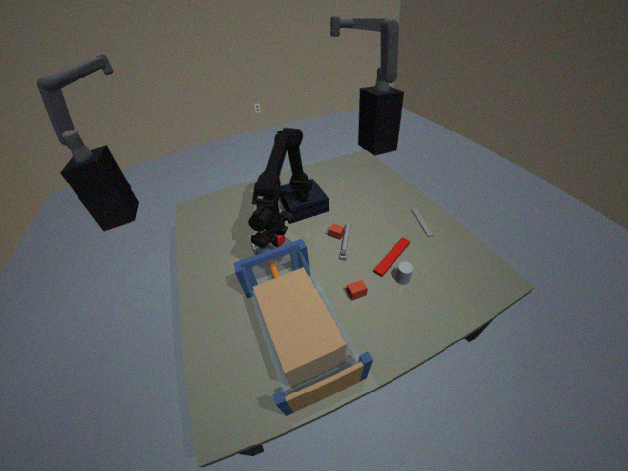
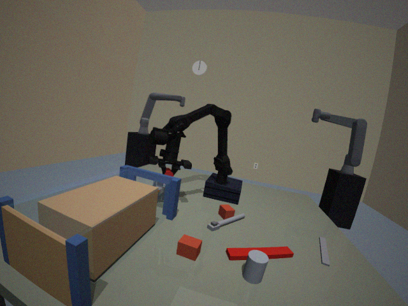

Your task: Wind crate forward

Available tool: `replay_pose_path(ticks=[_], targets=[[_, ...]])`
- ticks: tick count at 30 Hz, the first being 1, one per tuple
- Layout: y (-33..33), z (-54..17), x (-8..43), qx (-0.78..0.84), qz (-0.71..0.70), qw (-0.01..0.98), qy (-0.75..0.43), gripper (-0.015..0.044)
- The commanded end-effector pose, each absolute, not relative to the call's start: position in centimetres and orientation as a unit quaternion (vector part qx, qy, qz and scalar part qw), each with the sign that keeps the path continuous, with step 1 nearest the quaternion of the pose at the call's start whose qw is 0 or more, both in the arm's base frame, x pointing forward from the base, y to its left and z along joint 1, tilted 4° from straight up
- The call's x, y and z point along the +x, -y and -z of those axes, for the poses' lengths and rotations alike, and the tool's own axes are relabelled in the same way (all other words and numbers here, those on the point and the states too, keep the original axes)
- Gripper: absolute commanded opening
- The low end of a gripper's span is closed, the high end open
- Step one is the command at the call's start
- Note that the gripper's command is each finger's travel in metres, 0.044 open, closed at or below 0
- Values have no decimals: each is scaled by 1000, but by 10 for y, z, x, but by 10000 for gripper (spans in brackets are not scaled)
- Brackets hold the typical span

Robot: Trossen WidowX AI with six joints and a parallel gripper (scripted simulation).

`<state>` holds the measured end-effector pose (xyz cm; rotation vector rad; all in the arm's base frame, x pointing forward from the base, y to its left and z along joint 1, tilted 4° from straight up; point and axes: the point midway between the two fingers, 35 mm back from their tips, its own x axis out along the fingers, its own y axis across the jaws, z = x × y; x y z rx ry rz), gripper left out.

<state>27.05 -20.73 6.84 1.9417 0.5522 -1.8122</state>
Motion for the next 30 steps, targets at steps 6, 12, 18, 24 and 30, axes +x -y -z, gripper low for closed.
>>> replay_pose_path(ticks=[6, 12, 18, 24, 30], targets=[[187, -67, 259, 697, 655, 199, -213, 0], [183, -67, 255, 697, 655, 199, -213, 0], [178, -67, 250, 697, 655, 199, -213, 0], [174, -66, 245, 697, 655, 199, -214, 0], [170, -66, 240, 697, 655, 199, -214, 0]])
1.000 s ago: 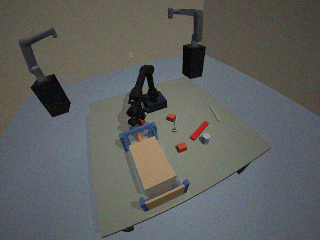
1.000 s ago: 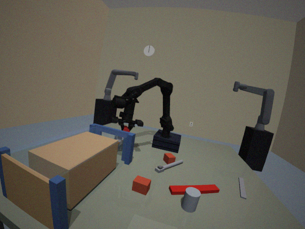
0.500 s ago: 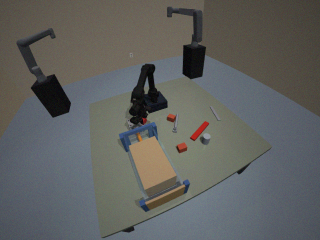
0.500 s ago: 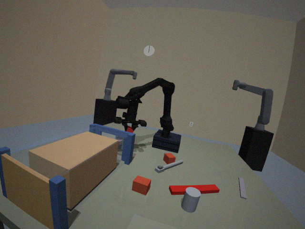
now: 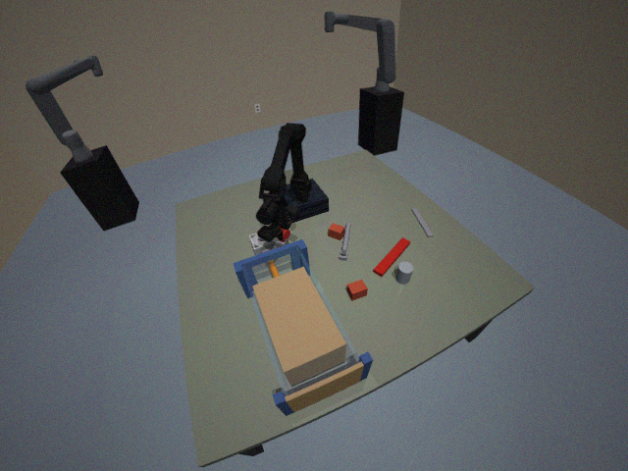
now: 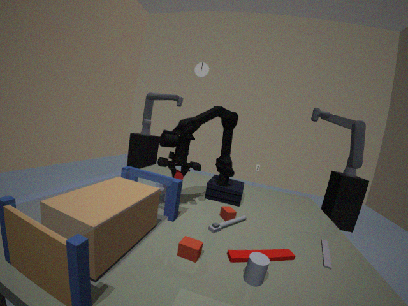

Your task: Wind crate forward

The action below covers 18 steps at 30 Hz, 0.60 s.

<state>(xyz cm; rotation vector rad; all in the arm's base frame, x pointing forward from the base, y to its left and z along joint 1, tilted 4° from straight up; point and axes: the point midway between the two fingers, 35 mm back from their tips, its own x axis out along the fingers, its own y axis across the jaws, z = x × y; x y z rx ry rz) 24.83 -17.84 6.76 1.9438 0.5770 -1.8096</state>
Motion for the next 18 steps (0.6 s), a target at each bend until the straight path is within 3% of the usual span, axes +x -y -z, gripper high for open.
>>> replay_pose_path(ticks=[1, 18], targets=[[170, -66, 239, 697, 655, 199, -214, 0], [161, -65, 223, 697, 655, 198, -214, 0]])
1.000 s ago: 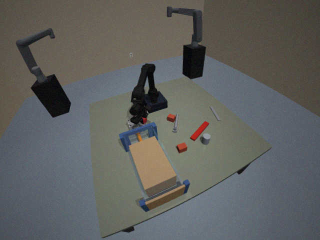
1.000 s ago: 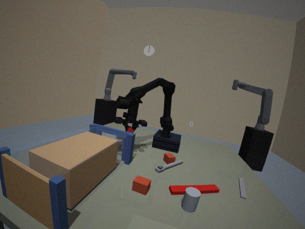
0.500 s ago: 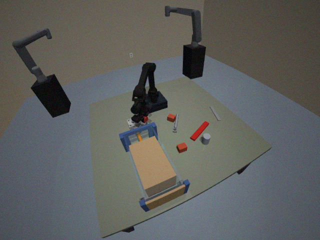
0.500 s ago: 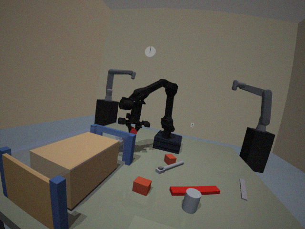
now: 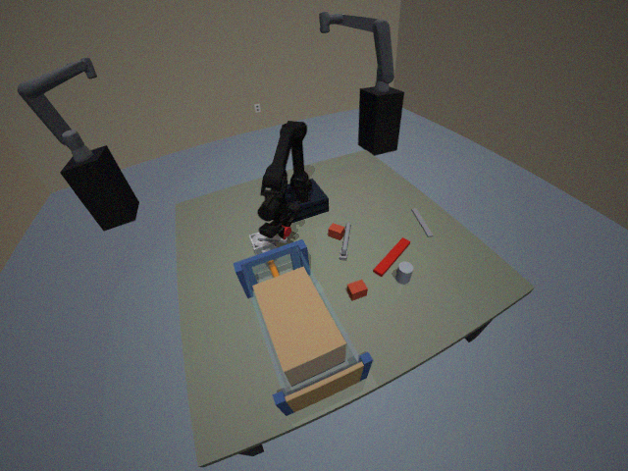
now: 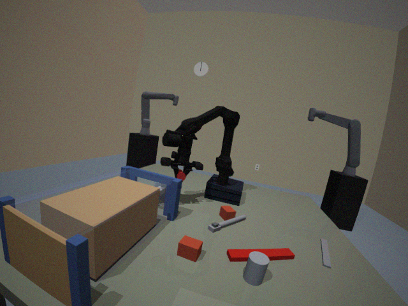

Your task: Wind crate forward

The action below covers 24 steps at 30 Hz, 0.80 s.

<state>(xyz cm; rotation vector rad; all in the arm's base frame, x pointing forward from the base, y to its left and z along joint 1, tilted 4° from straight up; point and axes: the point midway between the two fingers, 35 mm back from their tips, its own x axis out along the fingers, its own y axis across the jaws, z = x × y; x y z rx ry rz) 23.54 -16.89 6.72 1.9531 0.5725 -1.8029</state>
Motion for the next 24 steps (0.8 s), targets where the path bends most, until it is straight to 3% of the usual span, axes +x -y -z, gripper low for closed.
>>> replay_pose_path(ticks=[1, 24], targets=[[161, -65, 221, 697, 655, 198, -214, 0], [154, -64, 198, 696, 656, 198, -214, 0]])
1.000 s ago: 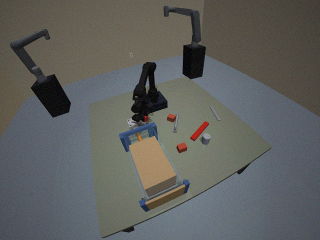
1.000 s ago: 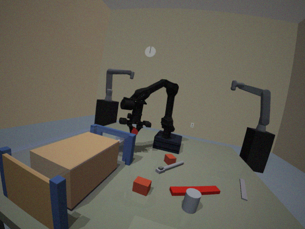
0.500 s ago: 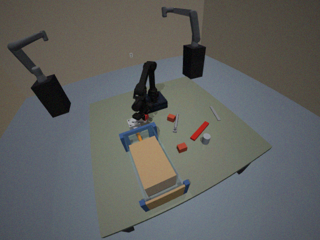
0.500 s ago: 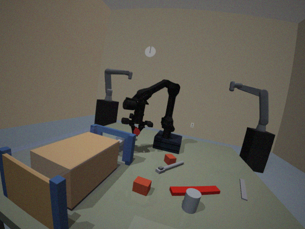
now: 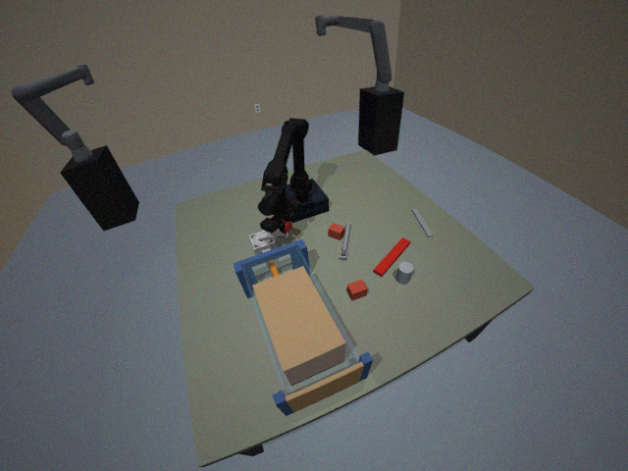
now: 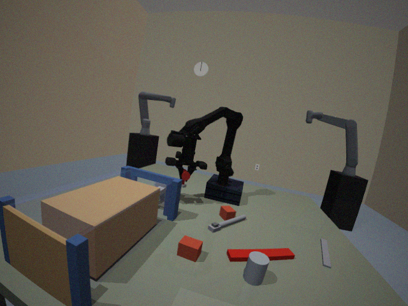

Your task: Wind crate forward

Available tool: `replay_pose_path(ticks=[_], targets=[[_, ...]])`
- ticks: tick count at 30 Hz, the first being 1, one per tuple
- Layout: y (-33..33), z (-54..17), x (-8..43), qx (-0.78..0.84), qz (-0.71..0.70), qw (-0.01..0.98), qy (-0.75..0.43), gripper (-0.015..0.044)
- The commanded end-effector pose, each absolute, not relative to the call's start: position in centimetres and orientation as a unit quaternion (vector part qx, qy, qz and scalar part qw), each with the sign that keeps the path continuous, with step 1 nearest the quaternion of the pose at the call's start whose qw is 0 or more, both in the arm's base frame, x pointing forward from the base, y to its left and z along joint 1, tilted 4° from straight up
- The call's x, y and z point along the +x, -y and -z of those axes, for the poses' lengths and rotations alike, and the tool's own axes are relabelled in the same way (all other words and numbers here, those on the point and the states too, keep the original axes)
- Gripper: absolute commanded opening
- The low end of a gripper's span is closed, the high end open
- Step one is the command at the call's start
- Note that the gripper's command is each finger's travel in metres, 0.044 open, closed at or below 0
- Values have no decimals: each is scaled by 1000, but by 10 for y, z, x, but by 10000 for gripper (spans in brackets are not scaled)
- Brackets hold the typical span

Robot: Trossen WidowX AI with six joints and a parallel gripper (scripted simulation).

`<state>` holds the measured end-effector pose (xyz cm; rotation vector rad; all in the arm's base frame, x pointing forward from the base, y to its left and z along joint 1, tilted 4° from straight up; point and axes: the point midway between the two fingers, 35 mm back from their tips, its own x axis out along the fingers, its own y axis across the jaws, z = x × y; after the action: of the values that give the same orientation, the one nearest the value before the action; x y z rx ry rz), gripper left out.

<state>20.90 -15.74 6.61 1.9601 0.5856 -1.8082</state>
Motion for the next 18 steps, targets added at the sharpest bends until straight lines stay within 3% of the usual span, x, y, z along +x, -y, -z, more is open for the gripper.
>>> replay_pose_path(ticks=[1, 18], targets=[[154, -64, 196, 696, 656, 198, -214, 0], [153, -63, 178, 696, 657, 198, -215, 0]])
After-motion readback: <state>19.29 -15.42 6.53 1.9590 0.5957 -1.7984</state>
